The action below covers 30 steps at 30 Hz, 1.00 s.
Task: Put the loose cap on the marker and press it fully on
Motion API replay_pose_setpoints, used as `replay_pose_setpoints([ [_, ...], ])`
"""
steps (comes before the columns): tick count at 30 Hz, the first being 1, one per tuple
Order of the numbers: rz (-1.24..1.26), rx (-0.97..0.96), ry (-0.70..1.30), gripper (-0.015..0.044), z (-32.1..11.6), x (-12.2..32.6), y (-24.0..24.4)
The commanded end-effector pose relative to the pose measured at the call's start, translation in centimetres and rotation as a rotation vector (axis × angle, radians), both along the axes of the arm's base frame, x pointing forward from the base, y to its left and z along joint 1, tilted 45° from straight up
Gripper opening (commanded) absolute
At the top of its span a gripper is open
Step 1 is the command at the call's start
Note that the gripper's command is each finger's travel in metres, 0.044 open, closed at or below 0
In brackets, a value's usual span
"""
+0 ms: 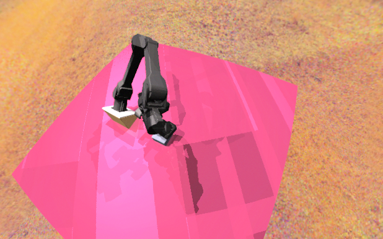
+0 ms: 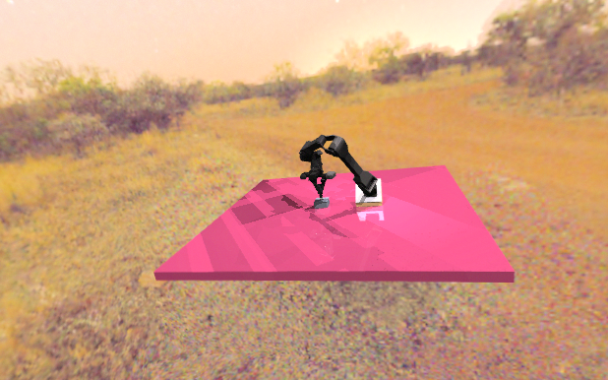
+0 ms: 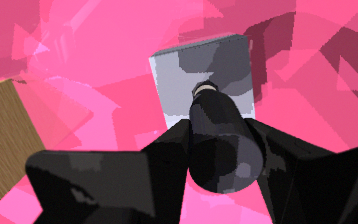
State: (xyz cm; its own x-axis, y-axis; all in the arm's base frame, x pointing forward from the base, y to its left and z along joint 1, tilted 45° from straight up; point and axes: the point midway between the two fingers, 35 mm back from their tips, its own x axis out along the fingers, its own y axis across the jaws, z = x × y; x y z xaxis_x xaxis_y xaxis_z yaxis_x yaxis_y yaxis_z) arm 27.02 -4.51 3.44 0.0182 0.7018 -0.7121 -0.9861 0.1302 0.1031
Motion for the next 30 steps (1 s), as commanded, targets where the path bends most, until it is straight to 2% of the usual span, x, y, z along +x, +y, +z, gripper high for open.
replay_pose_setpoints([
  [1,0.000,0.004,0.002,0.0000,-0.51,-0.10,0.69],
  [15,0.000,0.005,0.002,0.0000,-0.89,-0.15,1.10],
  [30,0.003,0.003,0.002,0.0394,-0.88,-0.14,1.02],
])
